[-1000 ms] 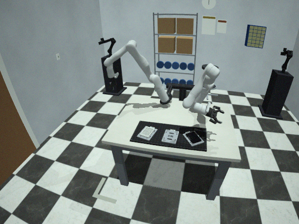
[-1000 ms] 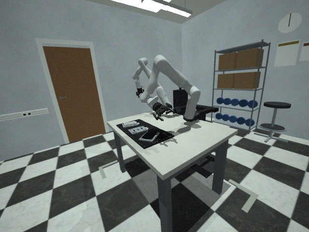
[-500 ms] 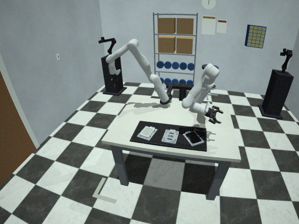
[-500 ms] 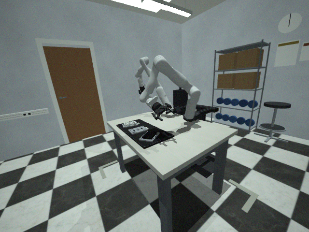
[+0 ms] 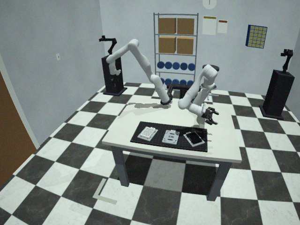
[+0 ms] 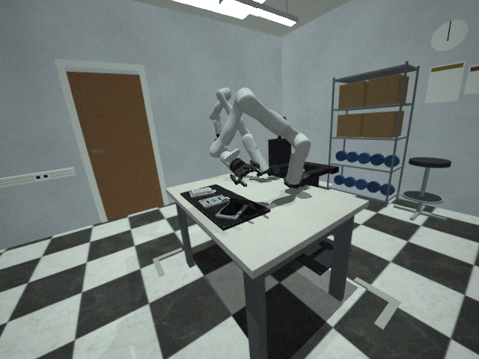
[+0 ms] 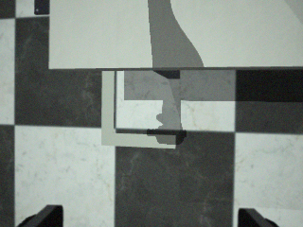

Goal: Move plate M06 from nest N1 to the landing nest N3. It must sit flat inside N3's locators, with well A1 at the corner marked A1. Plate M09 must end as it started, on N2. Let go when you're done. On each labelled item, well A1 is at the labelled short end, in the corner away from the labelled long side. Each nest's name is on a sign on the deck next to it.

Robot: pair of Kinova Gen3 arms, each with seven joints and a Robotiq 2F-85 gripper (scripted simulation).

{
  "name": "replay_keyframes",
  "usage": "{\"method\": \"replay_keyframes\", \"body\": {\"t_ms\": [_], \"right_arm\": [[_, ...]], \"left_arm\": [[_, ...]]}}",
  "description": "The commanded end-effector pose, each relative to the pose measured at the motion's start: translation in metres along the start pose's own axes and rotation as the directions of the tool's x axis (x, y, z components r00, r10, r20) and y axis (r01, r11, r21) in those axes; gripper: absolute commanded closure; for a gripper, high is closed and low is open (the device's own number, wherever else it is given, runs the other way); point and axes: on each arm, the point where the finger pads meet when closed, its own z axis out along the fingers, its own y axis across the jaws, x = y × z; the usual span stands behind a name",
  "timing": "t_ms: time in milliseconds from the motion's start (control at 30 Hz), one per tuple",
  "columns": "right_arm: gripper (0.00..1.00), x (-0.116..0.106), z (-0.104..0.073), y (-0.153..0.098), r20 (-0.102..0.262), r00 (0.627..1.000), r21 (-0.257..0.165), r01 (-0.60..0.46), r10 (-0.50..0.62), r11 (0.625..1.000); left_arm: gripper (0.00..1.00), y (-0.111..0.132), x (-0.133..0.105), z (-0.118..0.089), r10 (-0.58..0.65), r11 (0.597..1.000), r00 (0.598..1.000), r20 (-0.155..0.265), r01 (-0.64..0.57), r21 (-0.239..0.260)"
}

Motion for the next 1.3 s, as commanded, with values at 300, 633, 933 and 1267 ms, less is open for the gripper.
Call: {"method": "replay_keyframes", "body": {"t_ms": [300, 633, 933, 1267], "right_arm": [[0.002, 0.001, -0.001, -0.004, 0.001, 1.0, 0.001, -0.001, 0.001, 1.0], [0.002, 0.001, -0.001, -0.004, 0.001, 1.0, 0.001, -0.001, 0.001, 1.0], [0.002, 0.001, -0.001, -0.004, 0.001, 1.0, 0.001, -0.001, 0.001, 1.0], [0.002, 0.001, -0.001, -0.004, 0.001, 1.0, 0.001, -0.001, 0.001, 1.0]], "left_arm": [[0.002, 0.008, -0.016, -0.029, -0.084, 0.996, 0.995, 0.061, 0.082, 0.032], [0.002, 0.014, -0.027, -0.048, -0.144, 0.989, 0.984, 0.107, 0.138, 0.06], [0.002, 0.021, -0.04, -0.069, -0.211, 0.976, 0.965, 0.157, 0.199, 0.094], [0.002, 0.027, -0.051, -0.088, -0.272, 0.96, 0.942, 0.198, 0.25, 0.127]]}}
